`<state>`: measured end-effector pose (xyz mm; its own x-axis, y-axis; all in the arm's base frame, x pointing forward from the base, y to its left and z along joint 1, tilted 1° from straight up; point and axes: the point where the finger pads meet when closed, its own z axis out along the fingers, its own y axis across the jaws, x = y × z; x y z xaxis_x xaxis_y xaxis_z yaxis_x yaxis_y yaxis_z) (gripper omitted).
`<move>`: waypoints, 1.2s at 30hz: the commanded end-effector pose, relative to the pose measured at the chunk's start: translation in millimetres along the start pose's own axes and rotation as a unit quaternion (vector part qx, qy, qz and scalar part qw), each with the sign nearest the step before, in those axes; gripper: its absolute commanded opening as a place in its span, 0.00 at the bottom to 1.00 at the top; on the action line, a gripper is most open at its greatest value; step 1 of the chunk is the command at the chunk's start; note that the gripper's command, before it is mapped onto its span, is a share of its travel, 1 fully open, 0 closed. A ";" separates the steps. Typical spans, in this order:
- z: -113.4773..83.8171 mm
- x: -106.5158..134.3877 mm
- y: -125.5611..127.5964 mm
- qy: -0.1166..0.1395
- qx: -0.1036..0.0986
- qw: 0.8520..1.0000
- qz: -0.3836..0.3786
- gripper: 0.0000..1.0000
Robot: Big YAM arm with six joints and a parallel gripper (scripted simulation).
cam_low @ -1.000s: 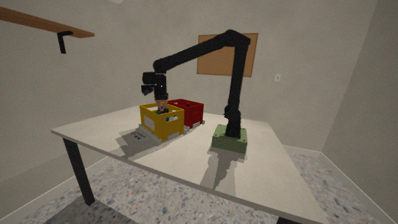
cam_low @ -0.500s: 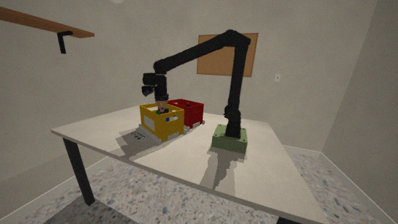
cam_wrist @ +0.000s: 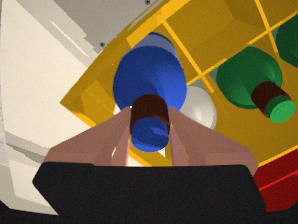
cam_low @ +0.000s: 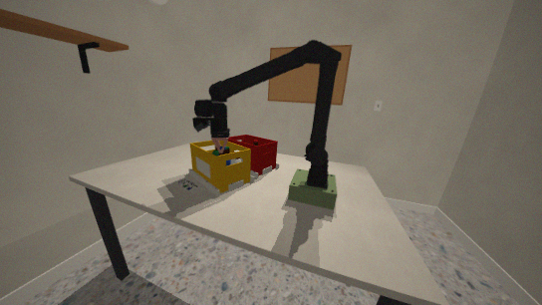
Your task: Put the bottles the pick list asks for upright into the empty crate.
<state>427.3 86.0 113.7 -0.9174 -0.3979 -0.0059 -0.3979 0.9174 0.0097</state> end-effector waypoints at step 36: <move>-21.3 -16.1 -0.5 -0.034 0.008 0.999 0.003 0.00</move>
<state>427.8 86.1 108.1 -0.9174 -0.3979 -0.0017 -0.3979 0.9173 0.0105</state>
